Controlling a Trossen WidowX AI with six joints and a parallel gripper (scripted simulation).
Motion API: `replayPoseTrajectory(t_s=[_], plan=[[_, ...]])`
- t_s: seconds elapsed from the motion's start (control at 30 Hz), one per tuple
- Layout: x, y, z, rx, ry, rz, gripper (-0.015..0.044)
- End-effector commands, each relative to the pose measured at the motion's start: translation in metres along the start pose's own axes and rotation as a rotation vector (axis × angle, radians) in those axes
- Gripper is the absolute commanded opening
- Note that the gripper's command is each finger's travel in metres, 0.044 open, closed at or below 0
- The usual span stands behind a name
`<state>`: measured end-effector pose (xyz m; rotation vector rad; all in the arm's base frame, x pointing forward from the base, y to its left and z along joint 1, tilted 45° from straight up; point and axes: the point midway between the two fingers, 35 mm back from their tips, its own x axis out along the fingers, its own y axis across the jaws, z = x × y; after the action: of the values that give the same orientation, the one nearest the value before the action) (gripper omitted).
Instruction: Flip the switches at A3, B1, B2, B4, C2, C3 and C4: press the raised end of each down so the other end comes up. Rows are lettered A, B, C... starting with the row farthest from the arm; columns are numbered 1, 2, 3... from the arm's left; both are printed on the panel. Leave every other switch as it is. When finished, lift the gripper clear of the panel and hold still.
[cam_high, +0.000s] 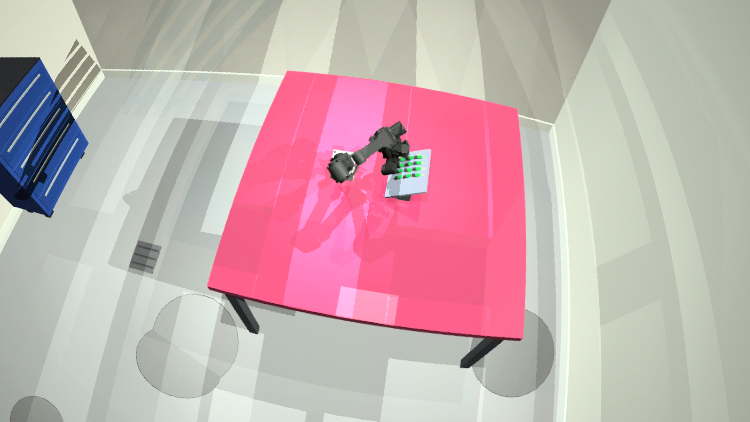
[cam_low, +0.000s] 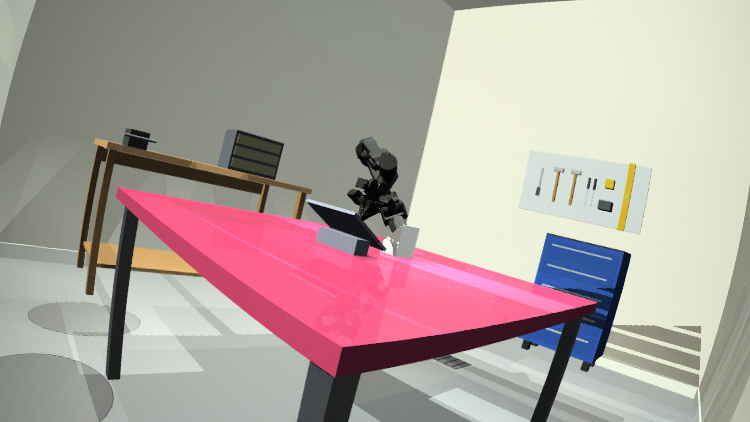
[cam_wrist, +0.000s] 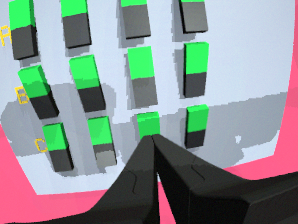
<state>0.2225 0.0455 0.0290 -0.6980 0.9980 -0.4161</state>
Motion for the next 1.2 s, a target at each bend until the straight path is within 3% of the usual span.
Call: replayPoseTrajectory(t_s=[0.0, 1.17], plan=[[0.005, -0.001, 0.0, -0.004, -0.001, -0.005, 0.0], [0.016, -0.001, 0.0, -0.004, -0.002, -0.005, 0.0]])
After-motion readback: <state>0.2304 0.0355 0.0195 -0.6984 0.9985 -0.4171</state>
